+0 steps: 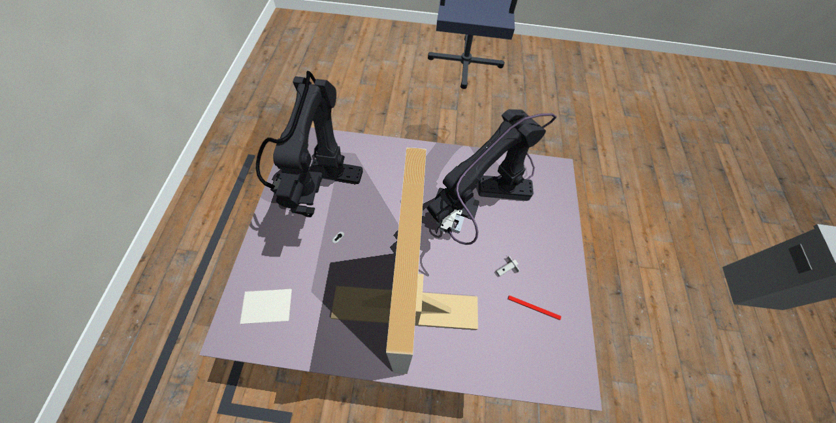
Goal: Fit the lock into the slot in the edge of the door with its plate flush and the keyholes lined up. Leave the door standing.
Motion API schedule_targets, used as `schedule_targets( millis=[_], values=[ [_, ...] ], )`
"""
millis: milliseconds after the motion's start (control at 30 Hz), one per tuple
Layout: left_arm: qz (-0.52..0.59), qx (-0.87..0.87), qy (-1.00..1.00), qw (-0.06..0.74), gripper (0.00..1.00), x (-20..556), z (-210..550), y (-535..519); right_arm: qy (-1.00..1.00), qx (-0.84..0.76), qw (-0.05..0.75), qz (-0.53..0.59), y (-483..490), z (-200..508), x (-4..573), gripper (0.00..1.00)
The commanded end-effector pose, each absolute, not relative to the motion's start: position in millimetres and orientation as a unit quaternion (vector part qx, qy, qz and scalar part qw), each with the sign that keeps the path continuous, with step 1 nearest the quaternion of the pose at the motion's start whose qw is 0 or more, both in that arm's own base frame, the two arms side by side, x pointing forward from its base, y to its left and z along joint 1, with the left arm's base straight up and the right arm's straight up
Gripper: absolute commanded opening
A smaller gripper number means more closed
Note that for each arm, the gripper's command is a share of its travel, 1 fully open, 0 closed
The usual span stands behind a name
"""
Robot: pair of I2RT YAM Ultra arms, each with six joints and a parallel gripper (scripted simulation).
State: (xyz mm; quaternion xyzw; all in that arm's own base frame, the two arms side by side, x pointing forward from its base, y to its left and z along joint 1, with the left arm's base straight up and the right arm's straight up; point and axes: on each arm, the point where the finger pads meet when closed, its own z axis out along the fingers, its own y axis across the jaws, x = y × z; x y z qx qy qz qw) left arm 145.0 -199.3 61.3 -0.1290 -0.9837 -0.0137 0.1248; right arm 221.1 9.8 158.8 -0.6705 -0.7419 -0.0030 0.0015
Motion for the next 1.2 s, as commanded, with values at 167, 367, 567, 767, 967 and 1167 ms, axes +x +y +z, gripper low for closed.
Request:
schedule_targets(
  millis=[167, 367, 567, 767, 967, 1167],
  values=[
    [0.001, -0.086, -0.989, 0.124, 1.0, 143.5, 58.4, -197.8, -0.742, -0.671, -0.002, -0.002, 9.7, 161.8, 220.4, 1.0],
    [0.061, 0.167, -0.976, 0.129, 1.0, 143.8, 42.9, -204.6, -0.742, -0.671, -0.002, -0.002, 9.7, 161.8, 220.4, 1.0],
    [0.104, 0.322, -0.929, 0.15, 1.0, 144.0, 36.6, -207.9, -0.742, -0.671, -0.002, -0.002, 9.7, 161.8, 220.4, 1.0],
    [0.144, 0.477, -0.848, 0.18, 1.0, 141.5, 32.9, -211.4, -0.742, -0.671, -0.002, -0.002, 9.7, 161.8, 220.4, 1.0],
    [0.166, 0.595, -0.76, 0.203, 1.0, 142.0, 30.8, -211.1, -0.742, -0.671, -0.002, -0.002, 9.7, 161.8, 220.4, 1.0],
    [0.166, 0.595, -0.76, 0.203, 1.0, 142.0, 30.8, -211.1, -0.742, -0.671, -0.002, -0.002, 9.7, 161.8, 220.4, 1.0]
  ],
)
